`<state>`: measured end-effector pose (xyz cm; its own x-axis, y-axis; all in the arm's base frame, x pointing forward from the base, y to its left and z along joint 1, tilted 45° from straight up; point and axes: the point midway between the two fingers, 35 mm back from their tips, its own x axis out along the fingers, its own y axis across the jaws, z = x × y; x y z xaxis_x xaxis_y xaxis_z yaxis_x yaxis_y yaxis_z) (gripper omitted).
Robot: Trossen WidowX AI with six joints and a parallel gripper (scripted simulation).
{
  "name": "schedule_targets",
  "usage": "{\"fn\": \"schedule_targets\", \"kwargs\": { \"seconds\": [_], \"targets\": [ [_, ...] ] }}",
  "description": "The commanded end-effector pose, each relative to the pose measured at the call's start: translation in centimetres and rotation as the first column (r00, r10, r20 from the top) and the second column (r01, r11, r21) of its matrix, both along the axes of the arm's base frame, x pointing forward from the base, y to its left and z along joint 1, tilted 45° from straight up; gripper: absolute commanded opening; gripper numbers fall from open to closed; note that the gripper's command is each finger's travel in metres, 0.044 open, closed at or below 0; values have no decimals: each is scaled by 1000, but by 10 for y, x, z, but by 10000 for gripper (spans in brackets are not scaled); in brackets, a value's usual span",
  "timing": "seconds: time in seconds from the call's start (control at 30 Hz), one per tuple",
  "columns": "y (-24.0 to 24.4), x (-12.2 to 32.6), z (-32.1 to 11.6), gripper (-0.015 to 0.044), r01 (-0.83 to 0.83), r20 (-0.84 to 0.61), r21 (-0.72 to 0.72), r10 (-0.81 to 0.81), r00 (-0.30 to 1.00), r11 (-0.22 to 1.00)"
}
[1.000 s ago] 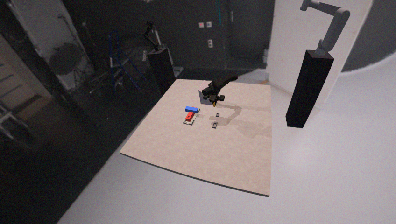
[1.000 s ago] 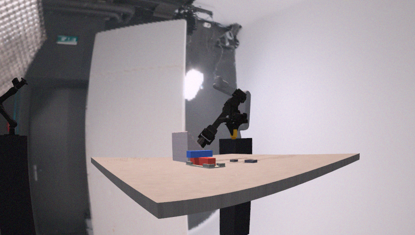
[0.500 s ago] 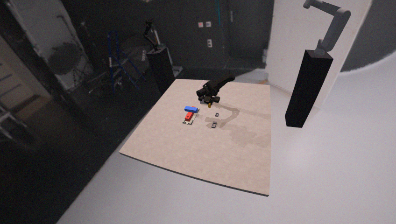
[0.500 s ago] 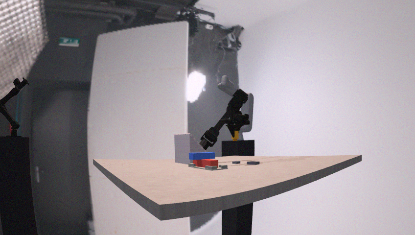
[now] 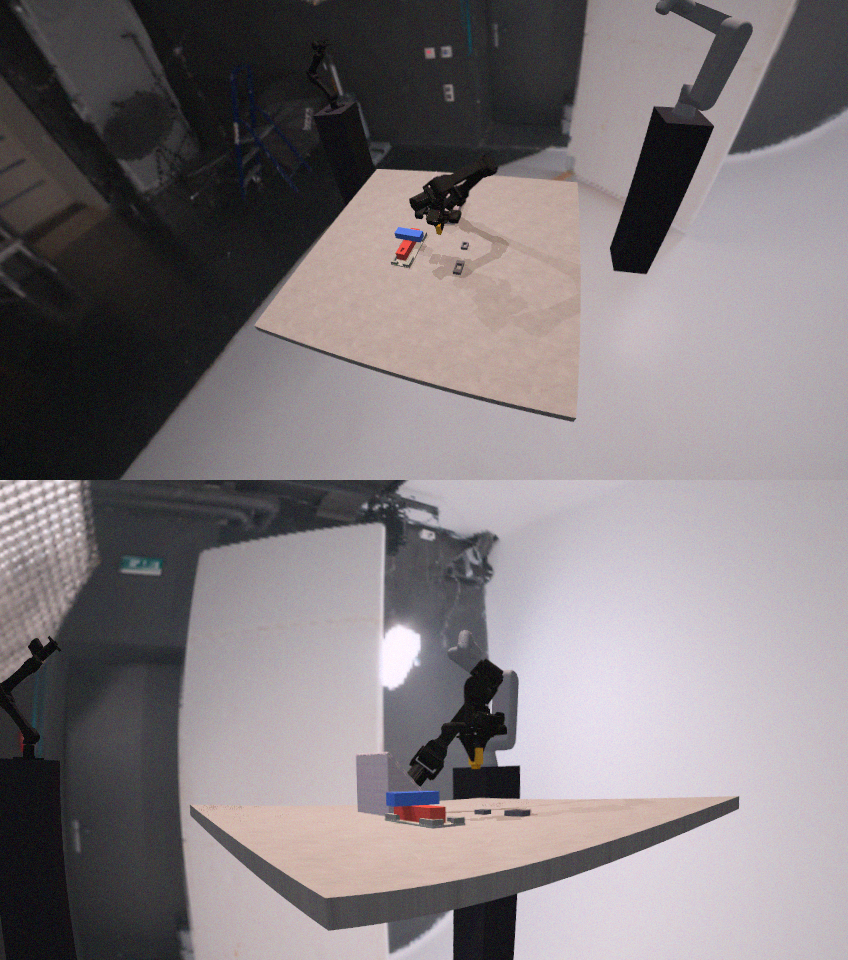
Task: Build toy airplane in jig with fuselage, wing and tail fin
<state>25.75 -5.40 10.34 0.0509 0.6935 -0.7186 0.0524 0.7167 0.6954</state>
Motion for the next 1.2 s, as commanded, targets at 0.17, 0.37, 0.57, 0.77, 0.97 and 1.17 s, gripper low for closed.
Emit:
{"fn": "schedule_targets", "kwargs": {
  "seconds": [0.17,0.37,0.57,0.77,0.97,1.17],
  "targets": [
    [-16,12,-19,0,-1,3,-6,1,1000,1000],
    [-26,19,-32,0,2,0,-6,-2,1000,1000],
    [-36,25,-46,0,6,-1,-6,-6,1000,1000],
    [-46,31,-62,0,11,-1,-6,-11,1000,1000],
    [-55,35,-77,0,14,-3,-6,-14,1000,1000],
    [-64,39,-93,0,16,-6,-5,-16,1000,1000]
  ]
}}
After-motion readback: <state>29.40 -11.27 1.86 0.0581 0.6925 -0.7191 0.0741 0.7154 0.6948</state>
